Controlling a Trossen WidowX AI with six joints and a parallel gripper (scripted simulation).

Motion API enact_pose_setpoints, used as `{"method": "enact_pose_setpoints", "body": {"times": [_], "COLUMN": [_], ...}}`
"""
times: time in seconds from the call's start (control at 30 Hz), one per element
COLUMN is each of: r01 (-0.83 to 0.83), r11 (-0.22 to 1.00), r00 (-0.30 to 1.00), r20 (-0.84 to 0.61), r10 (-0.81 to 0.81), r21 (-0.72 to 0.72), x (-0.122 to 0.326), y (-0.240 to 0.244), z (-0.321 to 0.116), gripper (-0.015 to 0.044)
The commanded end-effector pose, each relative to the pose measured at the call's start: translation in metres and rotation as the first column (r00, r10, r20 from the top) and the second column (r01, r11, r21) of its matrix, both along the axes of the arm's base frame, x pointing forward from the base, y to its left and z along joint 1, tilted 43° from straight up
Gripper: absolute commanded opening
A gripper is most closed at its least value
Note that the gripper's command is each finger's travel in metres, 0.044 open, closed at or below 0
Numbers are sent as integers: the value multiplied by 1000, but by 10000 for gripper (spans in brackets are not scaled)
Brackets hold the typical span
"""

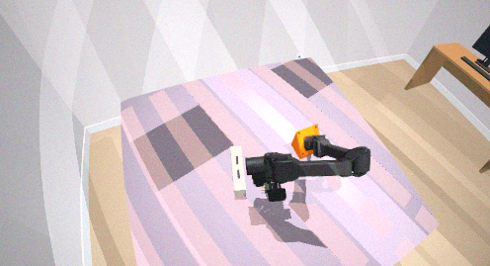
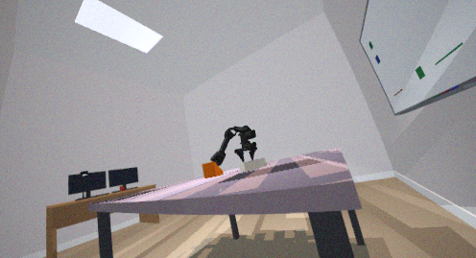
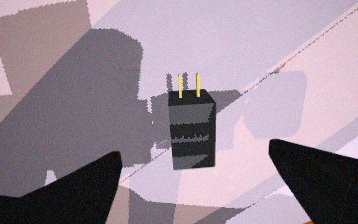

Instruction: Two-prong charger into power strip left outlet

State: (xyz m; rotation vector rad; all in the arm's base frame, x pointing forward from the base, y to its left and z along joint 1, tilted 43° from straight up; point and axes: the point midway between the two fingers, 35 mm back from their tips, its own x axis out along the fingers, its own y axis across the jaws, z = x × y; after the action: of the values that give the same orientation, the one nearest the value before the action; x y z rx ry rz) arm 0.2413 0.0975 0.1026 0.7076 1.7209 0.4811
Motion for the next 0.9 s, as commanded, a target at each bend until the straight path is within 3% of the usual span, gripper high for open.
{"method": "enact_pose_setpoints", "body": {"times": [0.0,0.87], "r01": [1,1], "r11": [1000,1000], "r00": [1000,1000], "r20": [-7,-7], "r10": [-1,-1], "r21": [4,7], "x": [-2,-6], "y": [5,33], "z": [-5,-35], "gripper": [440,440]}}
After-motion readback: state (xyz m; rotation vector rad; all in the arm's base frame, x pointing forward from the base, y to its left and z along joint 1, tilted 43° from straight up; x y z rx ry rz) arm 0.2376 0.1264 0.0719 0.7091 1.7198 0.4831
